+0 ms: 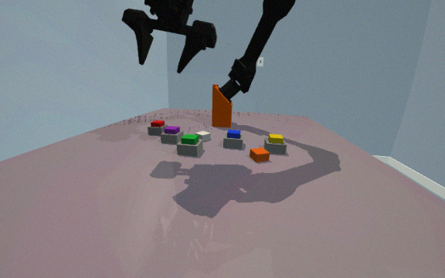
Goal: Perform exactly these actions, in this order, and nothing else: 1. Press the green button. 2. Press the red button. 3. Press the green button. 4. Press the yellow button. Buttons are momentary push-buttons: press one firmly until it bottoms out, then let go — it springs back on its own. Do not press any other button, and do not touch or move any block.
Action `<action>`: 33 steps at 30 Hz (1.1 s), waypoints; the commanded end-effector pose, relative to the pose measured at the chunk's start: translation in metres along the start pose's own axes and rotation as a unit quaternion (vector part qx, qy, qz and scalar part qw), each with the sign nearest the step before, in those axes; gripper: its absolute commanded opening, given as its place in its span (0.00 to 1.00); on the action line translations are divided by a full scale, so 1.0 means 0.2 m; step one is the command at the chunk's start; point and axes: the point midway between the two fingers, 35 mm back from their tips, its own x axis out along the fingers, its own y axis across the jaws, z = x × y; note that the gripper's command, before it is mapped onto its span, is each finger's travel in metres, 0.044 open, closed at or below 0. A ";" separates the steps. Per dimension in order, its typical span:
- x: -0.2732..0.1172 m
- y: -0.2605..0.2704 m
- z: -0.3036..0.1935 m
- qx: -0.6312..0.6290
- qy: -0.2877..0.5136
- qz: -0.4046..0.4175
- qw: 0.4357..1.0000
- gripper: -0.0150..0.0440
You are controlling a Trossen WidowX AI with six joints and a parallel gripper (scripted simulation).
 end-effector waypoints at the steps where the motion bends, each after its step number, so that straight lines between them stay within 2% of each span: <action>1: 0.20 0.27 -0.12 0.030 0.082 0.100 0.991 0.93; 7: 0.22 0.30 -0.13 0.034 0.093 0.112 0.989 0.93; 9: 0.27 0.31 -0.14 0.034 0.093 0.112 0.989 0.84; 13: 0.50 0.37 -0.18 0.034 0.093 0.113 0.989 0.67; 21: 0.51 0.37 -0.19 0.034 0.093 0.113 0.989 0.31; 22: 0.51 0.37 -0.19 0.034 0.093 0.113 0.989 0.29; 33: 0.53 0.38 -0.19 0.034 0.093 0.113 0.989 0.29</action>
